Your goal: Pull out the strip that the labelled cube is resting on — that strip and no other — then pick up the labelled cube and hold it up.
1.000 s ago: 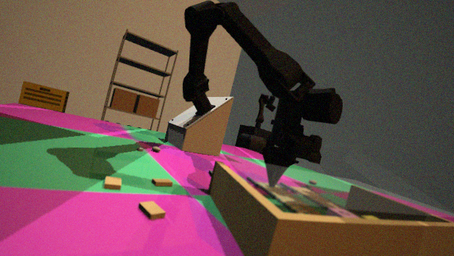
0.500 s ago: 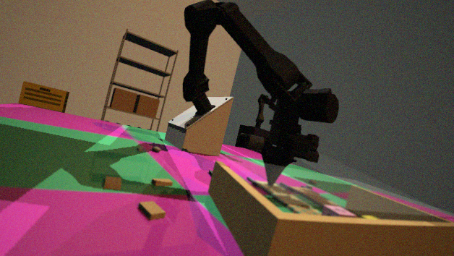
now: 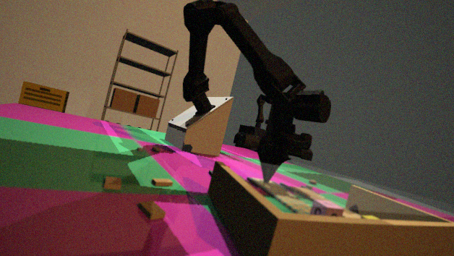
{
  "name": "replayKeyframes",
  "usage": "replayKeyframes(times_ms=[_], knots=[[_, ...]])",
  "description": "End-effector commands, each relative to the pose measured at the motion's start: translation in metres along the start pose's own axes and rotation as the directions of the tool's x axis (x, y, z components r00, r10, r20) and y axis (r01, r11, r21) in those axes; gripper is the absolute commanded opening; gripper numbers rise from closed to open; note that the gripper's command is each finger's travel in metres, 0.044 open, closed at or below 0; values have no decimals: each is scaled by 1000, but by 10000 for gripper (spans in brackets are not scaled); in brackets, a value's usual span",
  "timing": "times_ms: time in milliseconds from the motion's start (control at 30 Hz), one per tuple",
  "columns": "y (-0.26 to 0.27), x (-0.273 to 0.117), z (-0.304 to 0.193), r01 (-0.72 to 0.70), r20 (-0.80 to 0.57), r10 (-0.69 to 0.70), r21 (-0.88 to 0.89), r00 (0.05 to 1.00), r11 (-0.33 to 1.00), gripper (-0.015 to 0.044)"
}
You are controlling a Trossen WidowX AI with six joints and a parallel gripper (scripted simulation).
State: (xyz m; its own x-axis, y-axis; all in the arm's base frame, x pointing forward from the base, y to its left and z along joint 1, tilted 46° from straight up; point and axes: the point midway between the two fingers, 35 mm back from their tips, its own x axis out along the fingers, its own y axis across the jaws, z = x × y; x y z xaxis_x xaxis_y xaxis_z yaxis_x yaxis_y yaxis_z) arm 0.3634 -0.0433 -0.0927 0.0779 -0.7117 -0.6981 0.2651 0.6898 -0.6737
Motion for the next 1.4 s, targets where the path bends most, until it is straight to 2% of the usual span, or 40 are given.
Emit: replayKeyframes(times_ms=[0,1367], knots=[[-2,3,-12,0,-19,0,-4,1000,1000,0],[-3,2,-76,0,-21,0,-6,1000,1000,0]])
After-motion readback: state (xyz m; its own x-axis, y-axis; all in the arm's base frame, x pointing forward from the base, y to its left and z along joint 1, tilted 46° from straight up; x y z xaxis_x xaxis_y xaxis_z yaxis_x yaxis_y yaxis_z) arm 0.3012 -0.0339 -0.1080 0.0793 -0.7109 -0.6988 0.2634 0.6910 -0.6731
